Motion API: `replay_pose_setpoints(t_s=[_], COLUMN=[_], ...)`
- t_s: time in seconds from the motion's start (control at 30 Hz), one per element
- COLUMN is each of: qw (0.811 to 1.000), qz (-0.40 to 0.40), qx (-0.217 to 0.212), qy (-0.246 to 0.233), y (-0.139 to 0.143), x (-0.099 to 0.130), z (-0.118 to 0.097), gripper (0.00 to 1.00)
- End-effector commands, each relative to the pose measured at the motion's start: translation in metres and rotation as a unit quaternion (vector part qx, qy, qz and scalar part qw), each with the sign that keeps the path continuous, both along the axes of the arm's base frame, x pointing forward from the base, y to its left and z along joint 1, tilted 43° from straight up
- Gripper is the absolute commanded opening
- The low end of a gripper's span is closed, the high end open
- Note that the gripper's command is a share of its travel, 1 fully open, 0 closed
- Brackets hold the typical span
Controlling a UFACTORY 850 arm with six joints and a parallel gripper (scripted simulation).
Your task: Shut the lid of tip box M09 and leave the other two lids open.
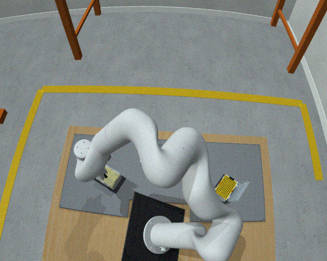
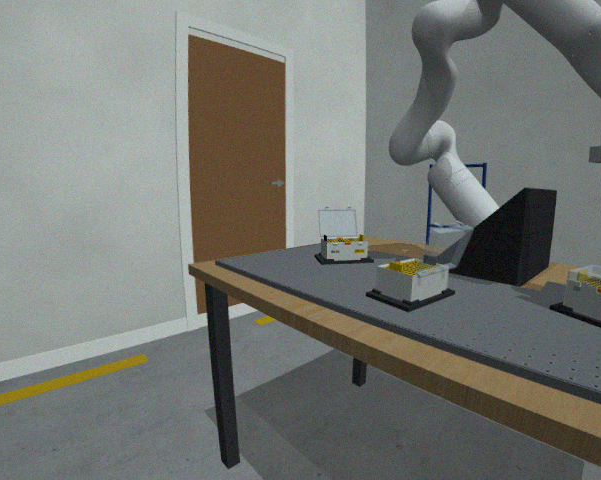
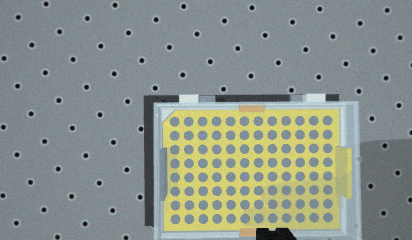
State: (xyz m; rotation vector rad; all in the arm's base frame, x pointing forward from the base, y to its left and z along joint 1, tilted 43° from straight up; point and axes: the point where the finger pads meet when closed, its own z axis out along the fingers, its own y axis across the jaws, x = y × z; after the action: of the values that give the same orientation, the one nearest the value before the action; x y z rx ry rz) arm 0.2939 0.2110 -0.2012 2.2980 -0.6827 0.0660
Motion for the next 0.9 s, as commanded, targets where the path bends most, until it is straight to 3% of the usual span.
replay_pose_setpoints(t_s=[0.0, 0.87], qw=[1.0, 1.0], qz=[0.0, 0.0], qx=[0.001, 0.001], qy=[0.0, 0.0], y=[-0.003, -0.021], x=[0.0, -0.004], z=[-0.004, -0.024], gripper=[0.0, 0.0])
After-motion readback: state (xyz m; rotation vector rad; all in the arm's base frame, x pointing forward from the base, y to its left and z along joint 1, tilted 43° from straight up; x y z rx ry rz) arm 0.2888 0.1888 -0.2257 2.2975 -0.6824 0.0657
